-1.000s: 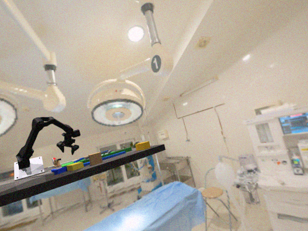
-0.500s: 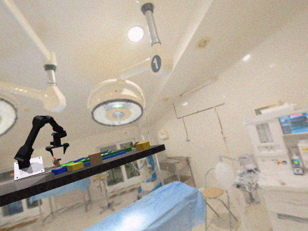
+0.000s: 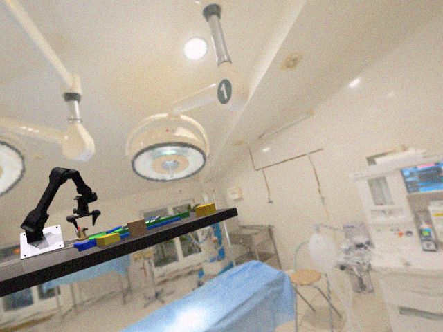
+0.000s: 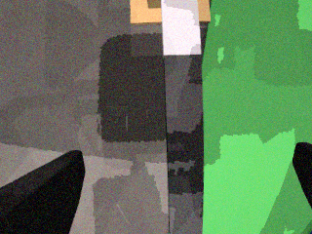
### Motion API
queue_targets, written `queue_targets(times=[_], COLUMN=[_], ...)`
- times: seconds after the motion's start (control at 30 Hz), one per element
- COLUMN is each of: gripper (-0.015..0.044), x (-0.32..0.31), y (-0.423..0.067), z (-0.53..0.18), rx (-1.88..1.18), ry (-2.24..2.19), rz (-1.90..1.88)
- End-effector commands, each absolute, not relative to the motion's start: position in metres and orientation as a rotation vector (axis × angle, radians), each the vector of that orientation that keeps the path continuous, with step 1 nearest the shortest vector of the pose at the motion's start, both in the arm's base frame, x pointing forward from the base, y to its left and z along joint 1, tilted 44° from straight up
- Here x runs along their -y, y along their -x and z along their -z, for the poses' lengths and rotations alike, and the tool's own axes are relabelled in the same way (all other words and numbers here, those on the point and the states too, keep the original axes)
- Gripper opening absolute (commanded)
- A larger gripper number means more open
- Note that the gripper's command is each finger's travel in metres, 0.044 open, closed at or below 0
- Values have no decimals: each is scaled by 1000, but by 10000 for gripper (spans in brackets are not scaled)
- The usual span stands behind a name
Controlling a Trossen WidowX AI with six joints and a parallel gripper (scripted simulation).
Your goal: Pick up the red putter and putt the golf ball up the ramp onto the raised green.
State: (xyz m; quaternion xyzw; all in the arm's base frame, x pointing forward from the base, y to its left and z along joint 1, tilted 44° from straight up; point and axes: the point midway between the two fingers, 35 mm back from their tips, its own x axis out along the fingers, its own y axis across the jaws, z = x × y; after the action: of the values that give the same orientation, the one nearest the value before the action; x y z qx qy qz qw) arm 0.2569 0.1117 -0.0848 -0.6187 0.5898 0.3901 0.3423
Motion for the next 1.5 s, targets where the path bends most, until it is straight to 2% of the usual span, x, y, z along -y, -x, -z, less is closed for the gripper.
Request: queue_targets(times=[0.0,0.73,1.23,1.47], gripper=[440,440,46,0], x=[-101,-84,-87,-87], y=[-255,-255,-256,-256], z=[95,112,109,109], rx=[-1548,-1549,-1546,-1546], ry=[1615,1616,1608,1608], rz=[-1021,-1020,-1014,-1014])
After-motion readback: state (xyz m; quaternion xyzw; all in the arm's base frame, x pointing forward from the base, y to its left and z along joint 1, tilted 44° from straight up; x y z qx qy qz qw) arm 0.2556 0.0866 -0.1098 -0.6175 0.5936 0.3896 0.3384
